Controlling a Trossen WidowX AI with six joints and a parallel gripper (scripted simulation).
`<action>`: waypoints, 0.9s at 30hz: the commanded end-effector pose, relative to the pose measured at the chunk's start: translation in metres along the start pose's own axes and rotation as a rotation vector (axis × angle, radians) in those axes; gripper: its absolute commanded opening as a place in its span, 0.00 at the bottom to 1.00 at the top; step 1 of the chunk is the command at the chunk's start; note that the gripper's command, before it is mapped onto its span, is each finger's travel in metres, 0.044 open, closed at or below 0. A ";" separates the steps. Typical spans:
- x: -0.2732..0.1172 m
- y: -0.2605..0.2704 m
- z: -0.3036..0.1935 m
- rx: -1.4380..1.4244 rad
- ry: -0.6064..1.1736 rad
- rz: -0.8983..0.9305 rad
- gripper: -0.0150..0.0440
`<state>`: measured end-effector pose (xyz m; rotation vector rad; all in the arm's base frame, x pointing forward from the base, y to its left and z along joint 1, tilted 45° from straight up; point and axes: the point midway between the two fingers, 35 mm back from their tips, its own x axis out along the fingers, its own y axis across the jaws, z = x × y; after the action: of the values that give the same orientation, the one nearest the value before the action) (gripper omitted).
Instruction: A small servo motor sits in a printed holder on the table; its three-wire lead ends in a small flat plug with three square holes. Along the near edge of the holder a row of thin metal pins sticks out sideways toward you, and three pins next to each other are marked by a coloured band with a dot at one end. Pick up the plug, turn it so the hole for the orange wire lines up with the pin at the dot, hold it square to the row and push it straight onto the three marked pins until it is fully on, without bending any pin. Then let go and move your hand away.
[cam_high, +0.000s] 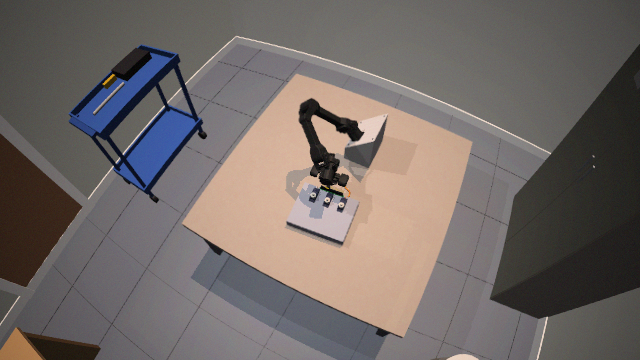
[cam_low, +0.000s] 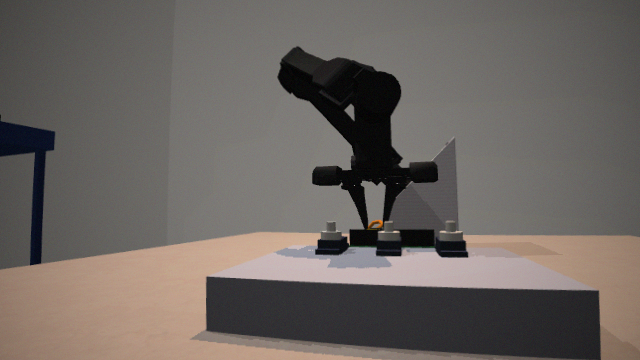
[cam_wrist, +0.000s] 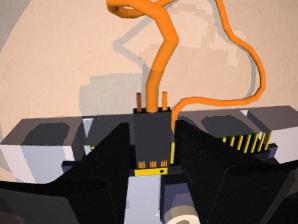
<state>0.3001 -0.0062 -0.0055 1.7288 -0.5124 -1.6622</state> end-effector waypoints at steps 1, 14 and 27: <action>0.001 0.001 0.000 -0.004 0.000 0.005 0.61; -0.059 0.000 0.000 -0.005 0.000 0.003 1.00; -0.059 0.000 0.000 -0.005 0.000 0.003 1.00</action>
<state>0.2936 0.0339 0.0366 1.7184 -0.5081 -1.6563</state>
